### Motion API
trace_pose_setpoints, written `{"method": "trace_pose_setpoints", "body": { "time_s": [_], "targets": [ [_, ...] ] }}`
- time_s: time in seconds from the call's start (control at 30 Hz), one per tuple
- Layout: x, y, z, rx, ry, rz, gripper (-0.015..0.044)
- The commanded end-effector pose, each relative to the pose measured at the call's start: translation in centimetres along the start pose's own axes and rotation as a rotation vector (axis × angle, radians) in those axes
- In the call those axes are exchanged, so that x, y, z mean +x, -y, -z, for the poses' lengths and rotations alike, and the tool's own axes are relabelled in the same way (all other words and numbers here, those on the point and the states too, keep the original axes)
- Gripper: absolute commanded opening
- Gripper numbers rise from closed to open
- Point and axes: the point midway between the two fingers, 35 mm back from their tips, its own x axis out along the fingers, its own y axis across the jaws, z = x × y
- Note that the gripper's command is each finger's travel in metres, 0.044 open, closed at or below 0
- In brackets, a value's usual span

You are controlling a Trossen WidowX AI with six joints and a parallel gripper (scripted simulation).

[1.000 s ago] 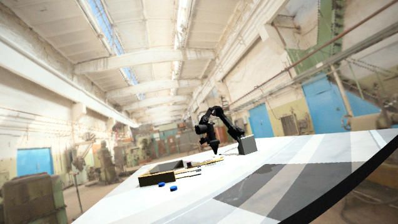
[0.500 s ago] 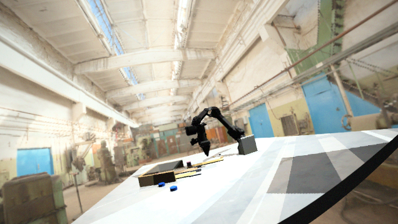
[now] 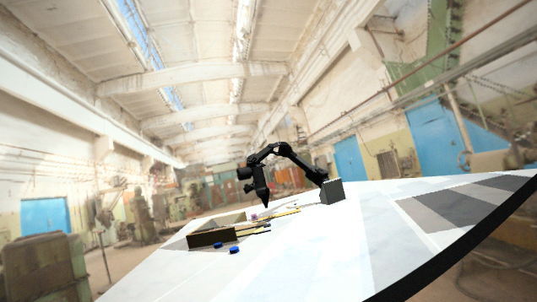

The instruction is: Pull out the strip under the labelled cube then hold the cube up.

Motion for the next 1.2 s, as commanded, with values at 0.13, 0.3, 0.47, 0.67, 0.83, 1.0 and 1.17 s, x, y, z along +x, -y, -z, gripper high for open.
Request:
{"method": "trace_pose_setpoints", "body": {
  "time_s": [0.13,0.3,0.47,0.67,0.83,1.0,1.17],
  "targets": [
    [-0.3,0.6,-3.1,-0.002,0.002,0.005,0.044],
    [-0.5,1.0,-5.1,-0.001,0.003,0.006,0.044],
    [-0.7,1.4,-6.8,0.0,0.004,0.006,0.044],
    [0.0,1.4,-6.9,0.0,0.004,0.006,0.0282],
    [0.8,1.4,-6.9,0.0,0.004,0.006,0.025],
    [1.6,1.4,-7.0,0.0,0.004,0.006,0.025],
    [2.5,1.4,-7.0,0.0,0.004,0.006,0.025]
  ]
}}
